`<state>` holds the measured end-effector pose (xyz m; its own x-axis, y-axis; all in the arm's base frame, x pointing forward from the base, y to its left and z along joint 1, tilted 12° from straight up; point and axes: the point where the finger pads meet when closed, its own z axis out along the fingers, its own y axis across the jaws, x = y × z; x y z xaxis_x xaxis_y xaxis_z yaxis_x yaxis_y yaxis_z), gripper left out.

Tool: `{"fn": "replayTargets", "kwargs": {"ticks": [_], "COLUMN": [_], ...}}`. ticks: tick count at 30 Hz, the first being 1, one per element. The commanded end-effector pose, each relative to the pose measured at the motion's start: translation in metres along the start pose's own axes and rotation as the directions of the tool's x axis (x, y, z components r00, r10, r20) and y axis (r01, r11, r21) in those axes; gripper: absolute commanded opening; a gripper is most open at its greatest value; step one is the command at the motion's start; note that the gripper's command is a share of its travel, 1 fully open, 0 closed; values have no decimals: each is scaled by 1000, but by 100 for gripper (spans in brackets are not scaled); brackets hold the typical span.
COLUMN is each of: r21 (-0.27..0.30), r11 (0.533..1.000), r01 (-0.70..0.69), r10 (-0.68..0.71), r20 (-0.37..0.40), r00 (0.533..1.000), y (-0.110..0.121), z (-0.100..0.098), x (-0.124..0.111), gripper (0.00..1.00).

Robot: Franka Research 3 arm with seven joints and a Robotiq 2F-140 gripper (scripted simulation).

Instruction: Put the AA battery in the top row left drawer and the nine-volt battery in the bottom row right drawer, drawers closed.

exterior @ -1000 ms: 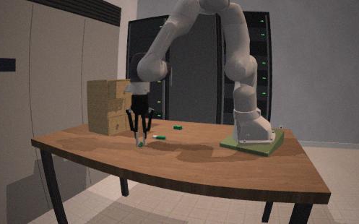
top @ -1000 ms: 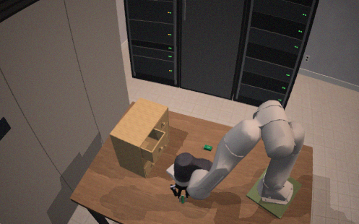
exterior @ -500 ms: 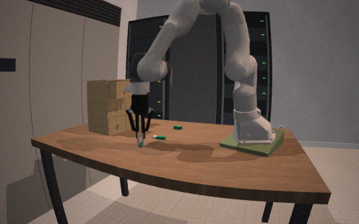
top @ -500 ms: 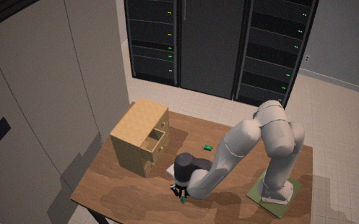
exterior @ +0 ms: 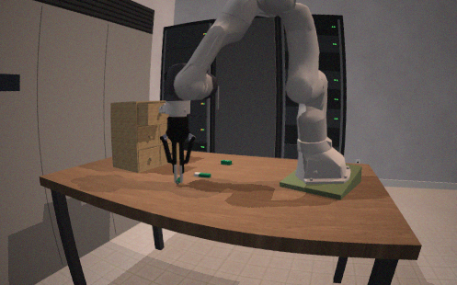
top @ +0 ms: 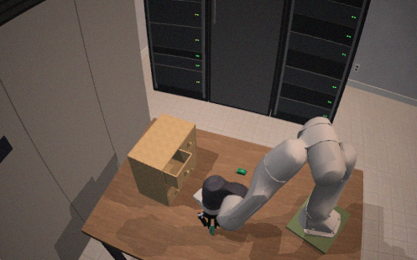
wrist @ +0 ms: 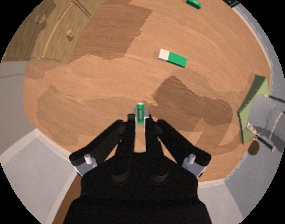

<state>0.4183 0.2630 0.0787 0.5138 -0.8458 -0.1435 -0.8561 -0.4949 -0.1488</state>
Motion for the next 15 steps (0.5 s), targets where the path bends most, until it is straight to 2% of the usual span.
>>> {"fn": "replayTargets", "kwargs": {"ticks": [1,5,7,15], "r21": [-5,-5,-5,-5], "r11": [1000,1000,1000,1000], "r01": [9,9,9,9], "r10": [-9,-9,-9,-9], "r20": [4,4,4,4], "r00": [1000,1000,1000,1000], "y": [1,0,0,0], "z": [-28,-73,-85,-88], "x": [-2,-1,-1,-1], "gripper": [6,6,6,6]}}
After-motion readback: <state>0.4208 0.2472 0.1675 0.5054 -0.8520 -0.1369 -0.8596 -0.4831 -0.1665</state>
